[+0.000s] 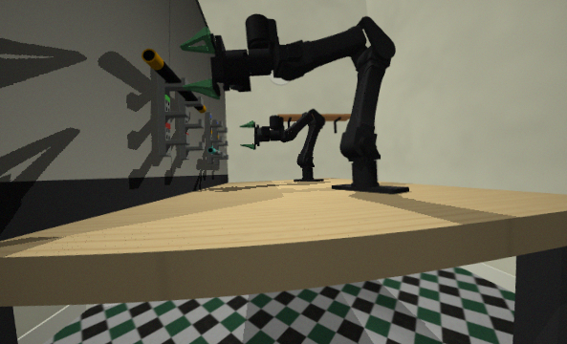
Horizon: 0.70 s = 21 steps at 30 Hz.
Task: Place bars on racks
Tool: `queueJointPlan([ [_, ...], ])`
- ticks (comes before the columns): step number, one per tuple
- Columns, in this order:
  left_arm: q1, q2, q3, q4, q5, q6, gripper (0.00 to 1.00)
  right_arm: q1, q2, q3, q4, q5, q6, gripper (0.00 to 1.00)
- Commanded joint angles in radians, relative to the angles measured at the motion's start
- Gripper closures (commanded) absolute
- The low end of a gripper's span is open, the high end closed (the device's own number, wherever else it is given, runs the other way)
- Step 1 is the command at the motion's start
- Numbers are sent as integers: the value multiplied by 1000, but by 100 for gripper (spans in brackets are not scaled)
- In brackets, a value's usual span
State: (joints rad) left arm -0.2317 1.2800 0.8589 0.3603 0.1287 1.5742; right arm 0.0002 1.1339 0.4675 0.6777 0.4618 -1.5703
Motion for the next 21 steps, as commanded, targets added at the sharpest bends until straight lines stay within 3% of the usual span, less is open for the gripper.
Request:
queueJointPlan([
  [1, 2, 7, 44, 23, 1, -3, 0, -12, 11, -15, 14, 7, 0, 0],
  [21, -9, 101, 146, 16, -9, -4, 0, -12, 11, -15, 14, 7, 0, 0],
])
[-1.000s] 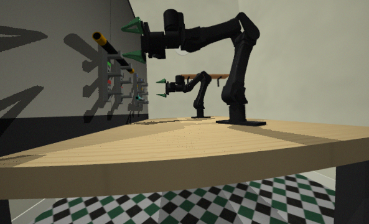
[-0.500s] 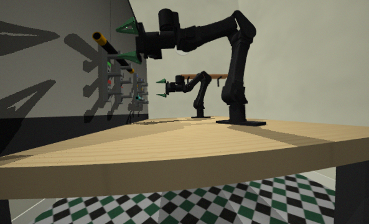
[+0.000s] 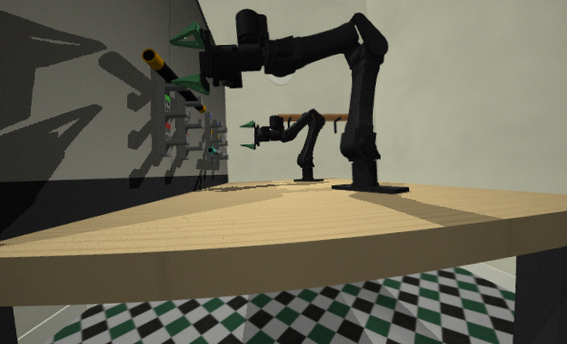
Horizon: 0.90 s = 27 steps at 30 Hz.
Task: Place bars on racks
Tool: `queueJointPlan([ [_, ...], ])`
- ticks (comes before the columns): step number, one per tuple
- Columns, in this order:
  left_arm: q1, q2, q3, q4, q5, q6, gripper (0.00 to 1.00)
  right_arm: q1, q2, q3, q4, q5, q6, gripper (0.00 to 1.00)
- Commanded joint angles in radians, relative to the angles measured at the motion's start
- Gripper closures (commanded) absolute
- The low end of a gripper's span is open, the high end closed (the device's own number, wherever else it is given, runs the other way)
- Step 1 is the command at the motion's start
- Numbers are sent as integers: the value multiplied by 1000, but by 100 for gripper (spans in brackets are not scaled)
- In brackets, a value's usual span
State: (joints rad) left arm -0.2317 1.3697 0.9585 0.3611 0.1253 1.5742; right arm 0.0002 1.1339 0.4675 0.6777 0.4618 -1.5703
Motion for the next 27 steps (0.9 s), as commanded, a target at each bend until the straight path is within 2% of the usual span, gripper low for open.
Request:
queueJointPlan([
  [1, -10, 17, 50, 17, -7, -4, 0, -12, 11, -15, 14, 7, 0, 0],
  [27, -22, 141, 164, 27, -18, -4, 0, -12, 11, -15, 14, 7, 0, 0],
])
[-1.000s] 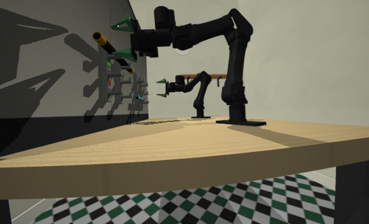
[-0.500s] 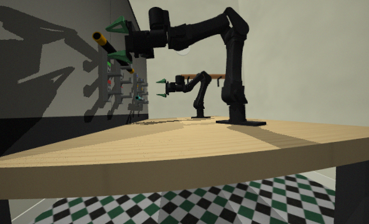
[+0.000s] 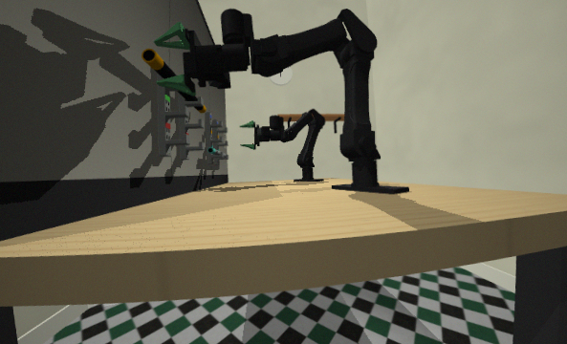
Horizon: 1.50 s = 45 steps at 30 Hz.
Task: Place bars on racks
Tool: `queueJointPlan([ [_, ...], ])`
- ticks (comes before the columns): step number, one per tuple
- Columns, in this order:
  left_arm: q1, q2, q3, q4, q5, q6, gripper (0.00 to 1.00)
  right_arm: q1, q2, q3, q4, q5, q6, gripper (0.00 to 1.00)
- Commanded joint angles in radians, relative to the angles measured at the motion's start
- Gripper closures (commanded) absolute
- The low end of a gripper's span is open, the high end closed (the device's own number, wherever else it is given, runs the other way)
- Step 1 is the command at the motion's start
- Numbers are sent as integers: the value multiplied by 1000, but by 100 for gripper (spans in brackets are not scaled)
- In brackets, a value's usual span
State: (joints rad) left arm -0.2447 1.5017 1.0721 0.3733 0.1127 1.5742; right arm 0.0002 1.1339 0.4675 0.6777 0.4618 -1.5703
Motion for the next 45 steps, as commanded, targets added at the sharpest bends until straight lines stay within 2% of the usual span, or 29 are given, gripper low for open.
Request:
queueJointPlan([
  [1, -9, 14, 56, 14, -6, -4, 0, -12, 11, -15, 14, 7, 0, 0],
  [21, -23, 25, 58, 23, -20, -4, 0, -12, 11, -15, 14, 7, 0, 0],
  [36, -23, 23, 53, 27, -20, -4, 100, -12, 11, -15, 14, 7, 0, 0],
  [45, -22, 19, 49, 26, -19, -4, 100, -12, 11, -15, 14, 7, 0, 0],
])
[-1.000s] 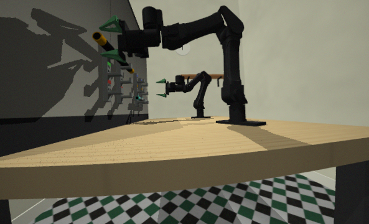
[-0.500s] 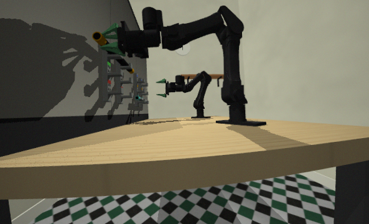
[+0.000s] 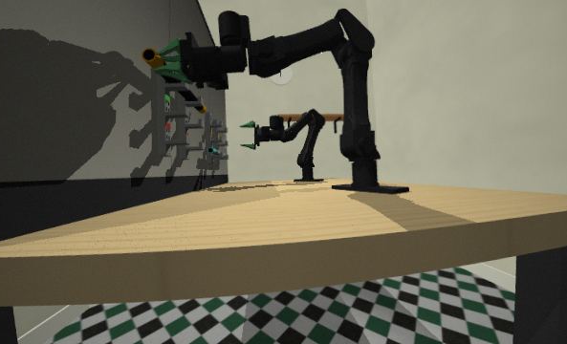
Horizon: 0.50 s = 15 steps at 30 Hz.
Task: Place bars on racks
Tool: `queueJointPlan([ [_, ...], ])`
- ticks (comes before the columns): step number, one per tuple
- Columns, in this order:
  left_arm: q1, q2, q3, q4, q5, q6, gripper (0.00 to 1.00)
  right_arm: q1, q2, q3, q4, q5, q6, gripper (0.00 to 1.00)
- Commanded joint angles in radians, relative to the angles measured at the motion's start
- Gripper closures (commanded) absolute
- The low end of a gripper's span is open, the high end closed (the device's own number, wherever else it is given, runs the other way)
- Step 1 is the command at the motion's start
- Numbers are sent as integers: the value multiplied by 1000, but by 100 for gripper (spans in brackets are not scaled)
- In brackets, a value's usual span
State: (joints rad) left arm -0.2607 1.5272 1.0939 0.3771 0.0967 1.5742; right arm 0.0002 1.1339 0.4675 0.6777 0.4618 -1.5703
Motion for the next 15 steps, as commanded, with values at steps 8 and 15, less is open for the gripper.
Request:
queueJointPlan([
  [8, -6, -11, 23, 22, -3, -4, 100, -12, 11, -15, 14, 7, 0, 0],
  [15, -6, -14, 20, 22, -3, -4, 100, -12, 11, -15, 14, 7, 0, 0],
])
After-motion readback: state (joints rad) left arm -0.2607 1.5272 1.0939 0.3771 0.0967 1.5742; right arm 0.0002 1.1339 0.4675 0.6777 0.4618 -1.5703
